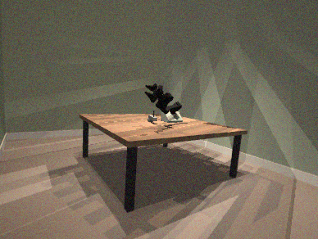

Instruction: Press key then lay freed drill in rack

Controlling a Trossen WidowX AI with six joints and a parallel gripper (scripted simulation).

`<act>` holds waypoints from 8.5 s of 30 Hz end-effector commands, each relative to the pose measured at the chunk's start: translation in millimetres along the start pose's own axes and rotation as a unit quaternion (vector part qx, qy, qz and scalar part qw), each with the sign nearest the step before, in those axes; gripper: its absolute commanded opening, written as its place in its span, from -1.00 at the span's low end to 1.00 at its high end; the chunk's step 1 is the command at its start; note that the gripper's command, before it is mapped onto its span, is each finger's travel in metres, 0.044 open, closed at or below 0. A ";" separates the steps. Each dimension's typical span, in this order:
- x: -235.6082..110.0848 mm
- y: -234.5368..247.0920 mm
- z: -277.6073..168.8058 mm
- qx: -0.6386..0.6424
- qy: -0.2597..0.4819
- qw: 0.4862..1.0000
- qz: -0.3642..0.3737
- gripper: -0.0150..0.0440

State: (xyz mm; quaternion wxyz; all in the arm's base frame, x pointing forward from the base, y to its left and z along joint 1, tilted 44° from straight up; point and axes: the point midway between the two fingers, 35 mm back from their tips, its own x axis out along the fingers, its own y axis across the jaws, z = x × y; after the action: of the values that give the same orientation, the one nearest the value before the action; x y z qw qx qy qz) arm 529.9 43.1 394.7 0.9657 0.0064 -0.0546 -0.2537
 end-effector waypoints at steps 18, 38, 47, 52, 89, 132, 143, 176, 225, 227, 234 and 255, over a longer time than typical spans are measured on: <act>-65.6 17.8 95.2 0.029 -0.099 0.993 0.057 -0.49; -269.9 -101.3 307.7 0.166 -0.327 0.925 0.100 -0.49; -309.6 -214.6 340.3 0.249 -0.368 0.894 0.059 -0.49; -314.5 -258.7 338.4 0.291 -0.362 0.883 0.065 -0.49; -88.0 -415.2 60.5 0.487 0.131 0.864 -0.006 -0.49; -194.0 -166.1 -266.5 0.196 0.774 0.532 0.281 -0.49; -201.3 -159.6 -273.8 0.195 0.775 0.530 0.283 -0.49; -205.2 -152.4 -279.2 0.195 0.775 0.530 0.283 -0.49; -213.7 -139.5 -291.4 0.196 0.775 0.530 0.284 -0.49; -214.1 -138.7 -292.0 0.196 0.775 0.530 0.284 -0.49; -208.3 -143.9 -286.4 0.195 0.775 0.531 0.283 -0.22; -187.3 -216.1 -339.7 -0.025 0.608 0.568 0.553 1.00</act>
State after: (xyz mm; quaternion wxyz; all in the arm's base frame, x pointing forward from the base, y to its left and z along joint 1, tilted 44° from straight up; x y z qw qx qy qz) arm 310.1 -45.5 74.7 0.6927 0.2361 0.6199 0.2832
